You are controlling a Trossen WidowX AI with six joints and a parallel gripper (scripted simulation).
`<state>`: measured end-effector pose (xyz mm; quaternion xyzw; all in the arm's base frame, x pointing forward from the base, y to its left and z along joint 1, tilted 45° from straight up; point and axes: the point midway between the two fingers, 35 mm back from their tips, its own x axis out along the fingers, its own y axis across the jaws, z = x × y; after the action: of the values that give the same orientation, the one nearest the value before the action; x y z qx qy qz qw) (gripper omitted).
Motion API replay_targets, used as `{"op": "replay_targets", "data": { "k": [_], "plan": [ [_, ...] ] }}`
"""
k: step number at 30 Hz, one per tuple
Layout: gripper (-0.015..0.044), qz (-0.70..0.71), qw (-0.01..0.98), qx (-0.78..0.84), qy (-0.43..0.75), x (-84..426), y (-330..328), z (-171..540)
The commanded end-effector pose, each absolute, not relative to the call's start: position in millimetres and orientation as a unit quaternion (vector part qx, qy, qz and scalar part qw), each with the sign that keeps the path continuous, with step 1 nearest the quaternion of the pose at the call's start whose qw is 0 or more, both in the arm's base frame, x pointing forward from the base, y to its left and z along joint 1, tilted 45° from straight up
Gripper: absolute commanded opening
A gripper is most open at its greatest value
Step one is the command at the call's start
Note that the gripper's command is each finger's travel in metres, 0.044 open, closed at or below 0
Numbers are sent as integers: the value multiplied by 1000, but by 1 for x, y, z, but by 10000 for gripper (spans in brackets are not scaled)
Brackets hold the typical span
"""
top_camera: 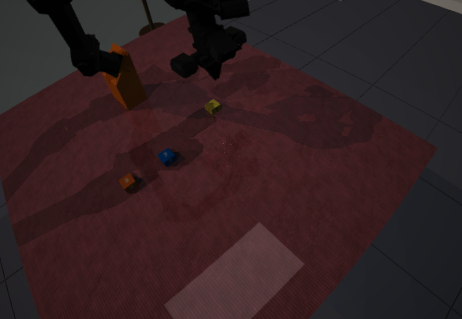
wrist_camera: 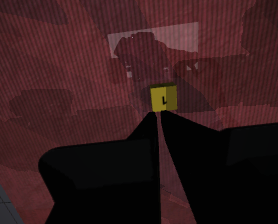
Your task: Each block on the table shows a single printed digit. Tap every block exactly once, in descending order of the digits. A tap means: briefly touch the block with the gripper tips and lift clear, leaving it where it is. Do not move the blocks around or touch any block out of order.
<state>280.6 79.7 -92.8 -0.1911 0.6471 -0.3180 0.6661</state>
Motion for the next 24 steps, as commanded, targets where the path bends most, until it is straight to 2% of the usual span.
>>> {"op": "replay_targets", "data": {
  "k": [1,24],
  "plan": [
    [20,-330,650,-199,655,267,36,-132],
    [20,-331,650,-199,655,264,15,-152]
  ]
}}
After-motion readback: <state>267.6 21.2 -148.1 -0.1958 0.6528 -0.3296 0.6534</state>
